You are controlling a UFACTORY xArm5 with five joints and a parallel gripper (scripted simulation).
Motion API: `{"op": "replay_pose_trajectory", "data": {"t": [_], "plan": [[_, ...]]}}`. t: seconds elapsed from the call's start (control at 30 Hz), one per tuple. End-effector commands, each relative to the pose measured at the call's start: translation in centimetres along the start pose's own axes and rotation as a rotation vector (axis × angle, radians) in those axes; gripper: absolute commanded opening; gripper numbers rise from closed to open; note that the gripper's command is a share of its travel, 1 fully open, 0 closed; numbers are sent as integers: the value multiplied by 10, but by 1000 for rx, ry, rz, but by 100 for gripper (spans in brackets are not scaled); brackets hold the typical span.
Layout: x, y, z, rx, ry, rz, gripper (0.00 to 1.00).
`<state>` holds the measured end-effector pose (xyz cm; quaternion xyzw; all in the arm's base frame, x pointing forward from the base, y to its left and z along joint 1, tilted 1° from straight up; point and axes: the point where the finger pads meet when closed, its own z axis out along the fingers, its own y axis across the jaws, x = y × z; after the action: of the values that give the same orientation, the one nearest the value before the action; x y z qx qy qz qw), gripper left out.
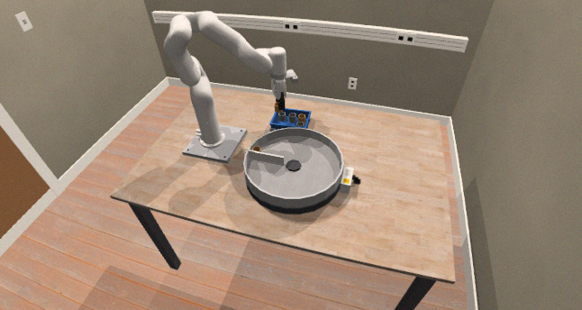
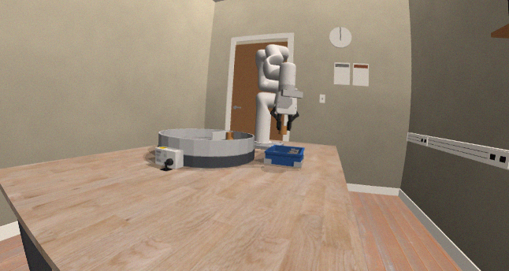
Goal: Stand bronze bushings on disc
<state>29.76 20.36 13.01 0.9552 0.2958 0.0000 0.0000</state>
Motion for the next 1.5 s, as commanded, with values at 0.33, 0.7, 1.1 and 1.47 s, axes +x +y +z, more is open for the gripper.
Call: {"op": "replay_pose_trajectory", "data": {"t": [0.33, 0.7, 1.1, 1.47], "plan": [[0, 0, -21, 0, 2, 0, 0], [0, 0, -21, 0, 2, 0, 0], [-7, 40, -20, 0, 1, 0, 0], [-28, 162, -19, 1, -1, 0, 0]]}}
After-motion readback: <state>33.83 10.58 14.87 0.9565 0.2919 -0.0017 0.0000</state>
